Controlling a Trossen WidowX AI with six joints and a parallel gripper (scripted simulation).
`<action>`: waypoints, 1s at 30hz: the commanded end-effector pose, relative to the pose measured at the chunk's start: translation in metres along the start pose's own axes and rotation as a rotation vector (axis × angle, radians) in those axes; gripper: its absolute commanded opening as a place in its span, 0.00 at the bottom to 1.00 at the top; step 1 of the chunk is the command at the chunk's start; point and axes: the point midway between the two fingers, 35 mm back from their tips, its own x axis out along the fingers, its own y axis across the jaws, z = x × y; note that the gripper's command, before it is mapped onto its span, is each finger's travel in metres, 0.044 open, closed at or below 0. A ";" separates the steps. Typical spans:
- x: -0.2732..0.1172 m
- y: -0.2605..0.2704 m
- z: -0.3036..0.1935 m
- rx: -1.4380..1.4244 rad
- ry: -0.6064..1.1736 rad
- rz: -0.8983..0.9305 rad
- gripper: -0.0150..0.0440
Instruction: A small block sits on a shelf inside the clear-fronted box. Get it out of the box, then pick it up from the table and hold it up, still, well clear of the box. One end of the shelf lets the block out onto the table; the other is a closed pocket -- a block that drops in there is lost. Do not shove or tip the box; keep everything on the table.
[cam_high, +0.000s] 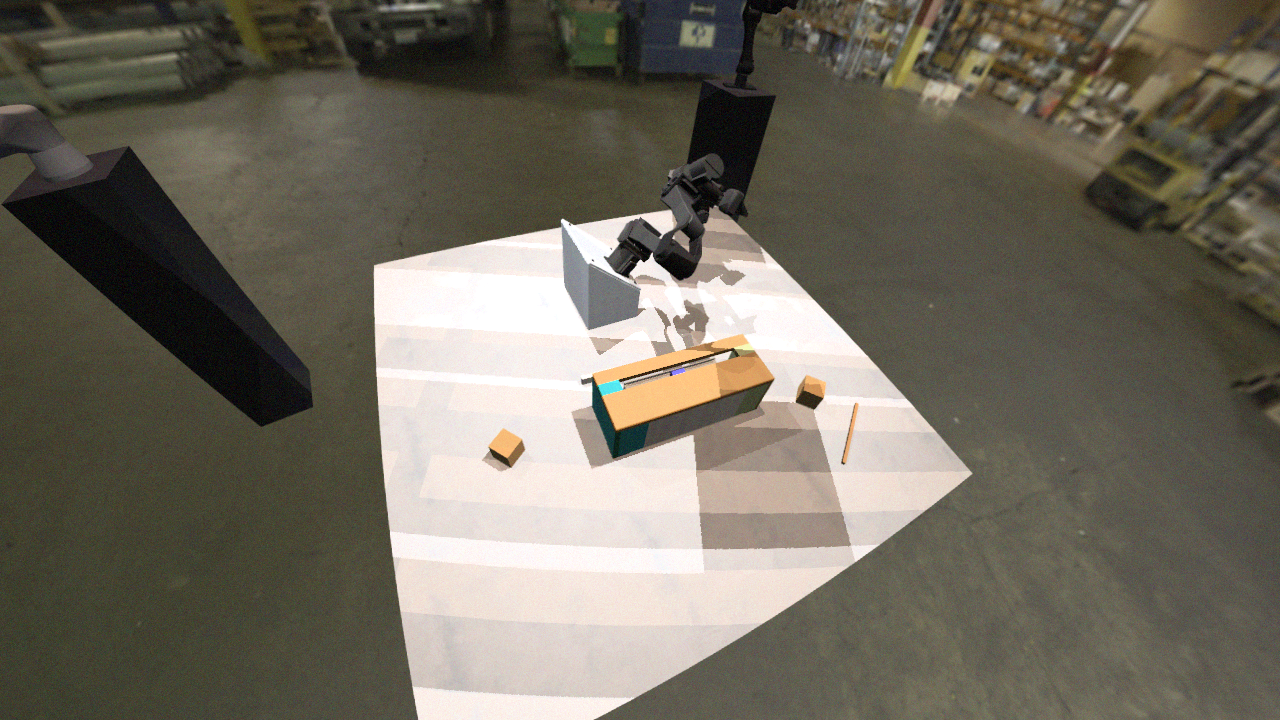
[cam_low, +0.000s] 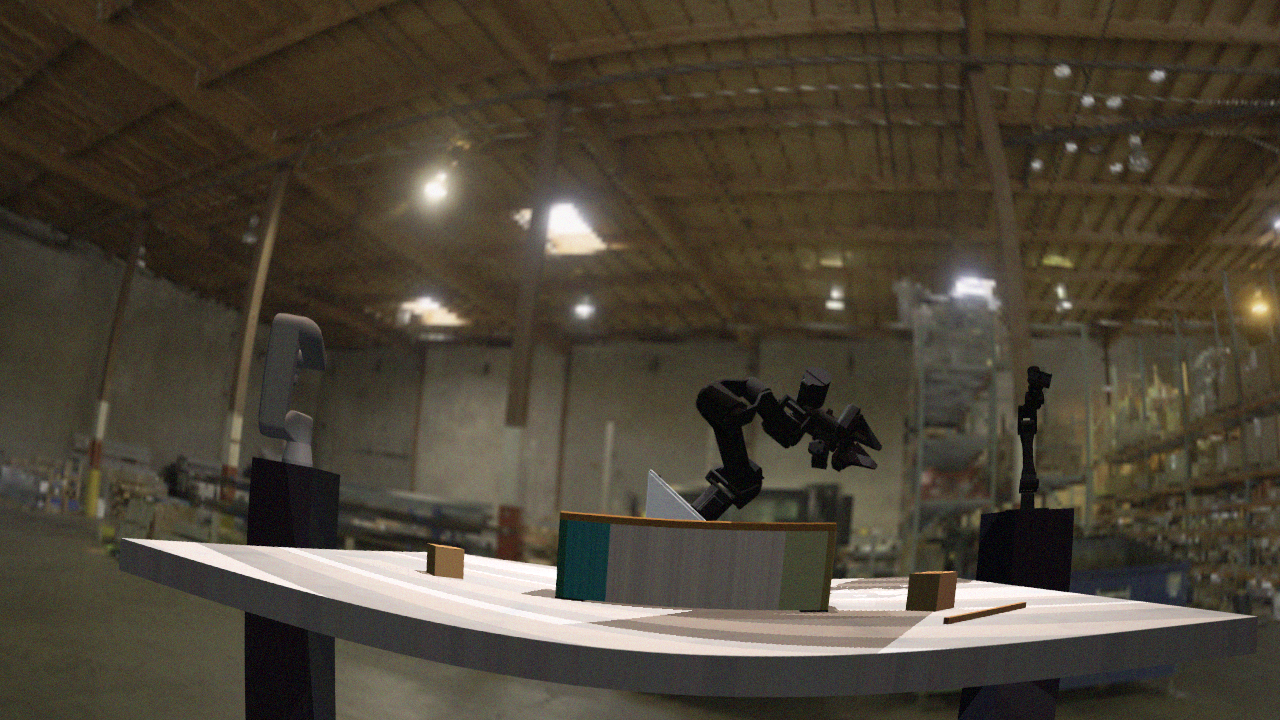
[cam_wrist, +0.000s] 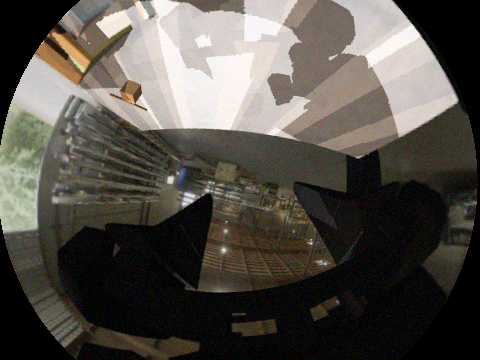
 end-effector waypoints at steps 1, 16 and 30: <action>0.000 0.000 -0.001 -0.006 0.001 0.002 0.93; 0.064 -0.001 -0.039 -0.872 -0.025 0.216 0.93; 0.157 0.064 0.028 -1.533 -0.497 0.027 0.93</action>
